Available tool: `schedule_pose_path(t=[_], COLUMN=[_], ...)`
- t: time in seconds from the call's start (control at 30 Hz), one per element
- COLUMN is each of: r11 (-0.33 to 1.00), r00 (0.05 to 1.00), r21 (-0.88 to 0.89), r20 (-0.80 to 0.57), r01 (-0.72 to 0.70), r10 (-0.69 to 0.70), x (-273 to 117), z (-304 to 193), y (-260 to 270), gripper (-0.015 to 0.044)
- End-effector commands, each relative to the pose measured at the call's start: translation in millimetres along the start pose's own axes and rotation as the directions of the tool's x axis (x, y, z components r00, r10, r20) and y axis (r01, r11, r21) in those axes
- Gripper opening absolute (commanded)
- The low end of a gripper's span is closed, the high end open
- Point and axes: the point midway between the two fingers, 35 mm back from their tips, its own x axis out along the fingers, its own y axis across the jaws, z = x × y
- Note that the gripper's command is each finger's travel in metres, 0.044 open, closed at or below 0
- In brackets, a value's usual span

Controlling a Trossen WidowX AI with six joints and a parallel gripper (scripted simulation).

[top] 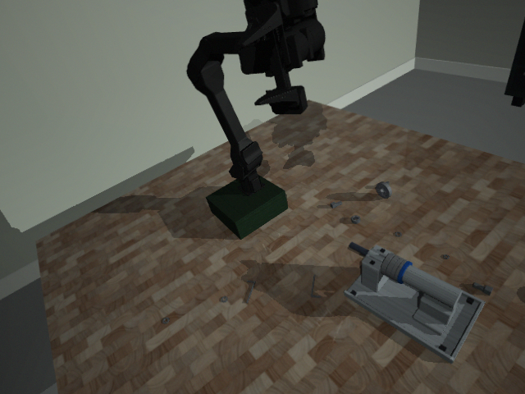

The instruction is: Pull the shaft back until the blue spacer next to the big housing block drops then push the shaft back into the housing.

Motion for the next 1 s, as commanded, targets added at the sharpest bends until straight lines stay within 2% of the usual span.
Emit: schedule_pose_path(t=[0.0,0.1,0.2,0.33,0.47,0.7,0.97], r11=[1.0,0.977,0.892,0.716,0.495,0.192,-0.014], r00=[1.0,0.992,0.962,0.892,0.785,0.568,0.237], r21=[-0.014,-0.212,-0.446,-0.663,-0.764,-0.671,-0.277], r20=[-0.008,-0.123,-0.268,-0.433,-0.575,-0.72,-0.792], r01=[0.0,-0.014,-0.078,-0.22,-0.414,-0.716,-0.961], r10=[0.0,-0.013,-0.05,-0.127,-0.23,-0.399,-0.563], x=[1,7,13,15,10,-13,-63], z=[-2,-27,-54,-76,-87,-78,-34], y=[-2,-34,-80,-141,-205,-296,-381], gripper=[0.0426,0.044,0.044,0.044,0.044,0.044,0.044])
